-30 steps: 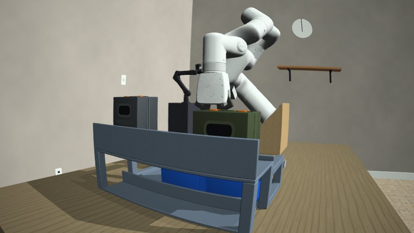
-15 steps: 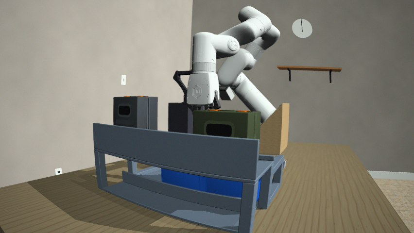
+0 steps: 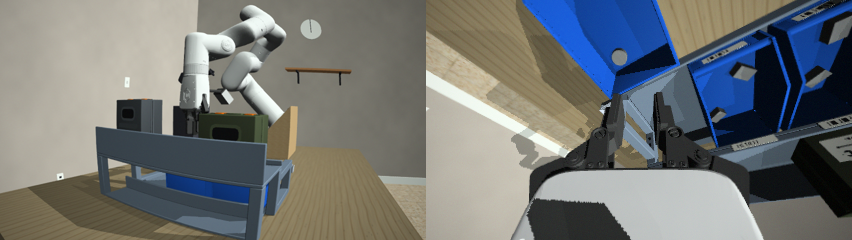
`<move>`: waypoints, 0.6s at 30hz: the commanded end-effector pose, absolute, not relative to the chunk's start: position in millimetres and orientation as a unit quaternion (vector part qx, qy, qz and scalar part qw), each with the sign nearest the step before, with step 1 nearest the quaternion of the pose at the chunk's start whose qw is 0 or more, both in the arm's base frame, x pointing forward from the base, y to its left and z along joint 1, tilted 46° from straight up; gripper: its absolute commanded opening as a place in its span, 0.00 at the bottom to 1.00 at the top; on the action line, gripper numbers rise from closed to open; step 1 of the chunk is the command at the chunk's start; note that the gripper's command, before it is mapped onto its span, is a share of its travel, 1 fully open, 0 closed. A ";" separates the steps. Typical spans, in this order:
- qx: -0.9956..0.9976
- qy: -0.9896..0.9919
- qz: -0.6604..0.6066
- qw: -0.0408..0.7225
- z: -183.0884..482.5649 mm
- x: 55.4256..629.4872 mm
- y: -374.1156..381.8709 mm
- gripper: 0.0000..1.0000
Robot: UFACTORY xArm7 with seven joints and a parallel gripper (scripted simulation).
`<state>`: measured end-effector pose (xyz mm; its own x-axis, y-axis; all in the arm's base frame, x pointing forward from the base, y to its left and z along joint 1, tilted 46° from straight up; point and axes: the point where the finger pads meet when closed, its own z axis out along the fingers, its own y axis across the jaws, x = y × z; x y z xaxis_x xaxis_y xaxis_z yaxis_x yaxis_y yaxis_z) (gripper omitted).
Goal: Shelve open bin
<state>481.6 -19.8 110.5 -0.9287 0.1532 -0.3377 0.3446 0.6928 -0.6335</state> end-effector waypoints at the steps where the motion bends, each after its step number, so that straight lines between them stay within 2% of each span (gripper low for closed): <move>1: 0.157 0.908 -0.365 0.134 111.9 492.6 -19.1 0.33; 8: 0.157 0.908 -0.365 0.134 111.9 492.6 -19.1 0.33; 13: 0.272 0.880 -0.345 0.181 117.4 507.5 -24.0 0.33; 18: 0.272 0.880 -0.345 0.181 117.4 507.5 -24.0 0.33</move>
